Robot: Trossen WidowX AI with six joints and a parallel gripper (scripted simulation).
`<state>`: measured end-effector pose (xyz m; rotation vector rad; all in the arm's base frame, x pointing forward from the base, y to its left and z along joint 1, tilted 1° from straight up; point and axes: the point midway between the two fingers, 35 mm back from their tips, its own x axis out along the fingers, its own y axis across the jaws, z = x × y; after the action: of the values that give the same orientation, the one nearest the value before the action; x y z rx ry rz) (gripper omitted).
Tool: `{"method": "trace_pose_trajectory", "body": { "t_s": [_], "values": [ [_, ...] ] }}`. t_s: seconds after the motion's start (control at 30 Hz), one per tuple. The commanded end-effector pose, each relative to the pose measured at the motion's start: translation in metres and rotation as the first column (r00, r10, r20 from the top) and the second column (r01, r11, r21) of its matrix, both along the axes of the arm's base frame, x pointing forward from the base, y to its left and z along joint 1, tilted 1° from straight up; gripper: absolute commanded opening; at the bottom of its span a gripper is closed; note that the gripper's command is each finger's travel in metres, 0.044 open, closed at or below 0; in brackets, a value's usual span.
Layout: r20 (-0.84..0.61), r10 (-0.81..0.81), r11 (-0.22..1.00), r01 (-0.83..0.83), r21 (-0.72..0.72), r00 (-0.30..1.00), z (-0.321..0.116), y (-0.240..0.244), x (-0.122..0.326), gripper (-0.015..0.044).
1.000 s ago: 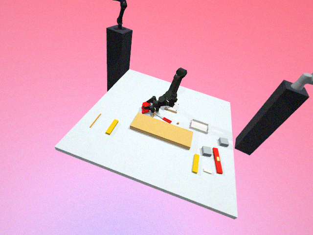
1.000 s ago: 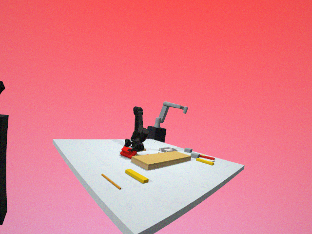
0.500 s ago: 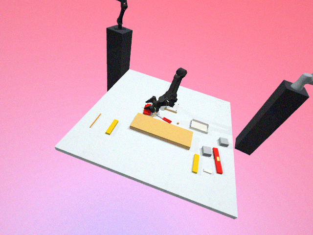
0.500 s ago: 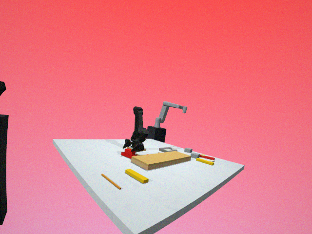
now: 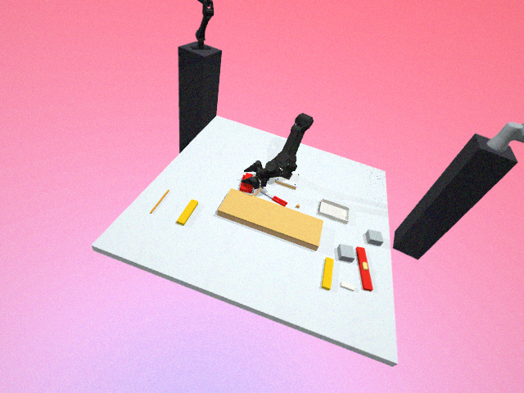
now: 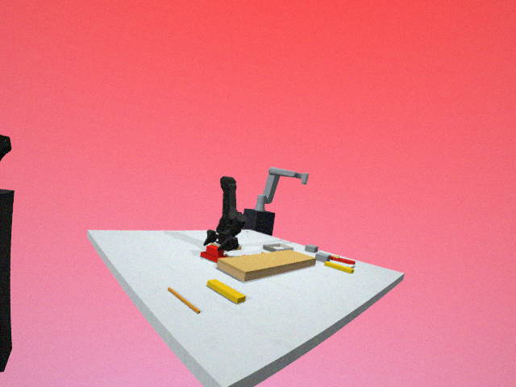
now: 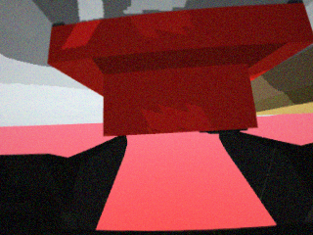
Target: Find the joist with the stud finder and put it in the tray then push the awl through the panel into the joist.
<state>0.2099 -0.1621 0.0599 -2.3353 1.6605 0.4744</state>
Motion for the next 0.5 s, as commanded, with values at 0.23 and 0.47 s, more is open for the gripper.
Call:
{"method": "trace_pose_trajectory", "body": {
  "t_s": [0.23,0.47],
  "values": [
    [0.003,-0.004,1.0,0.004,0.0,1.0,0.004,0.008,-0.002,0.044],
    [0.003,-0.005,1.0,0.005,0.001,1.0,0.006,0.014,-0.004,0.044]
  ]
}}
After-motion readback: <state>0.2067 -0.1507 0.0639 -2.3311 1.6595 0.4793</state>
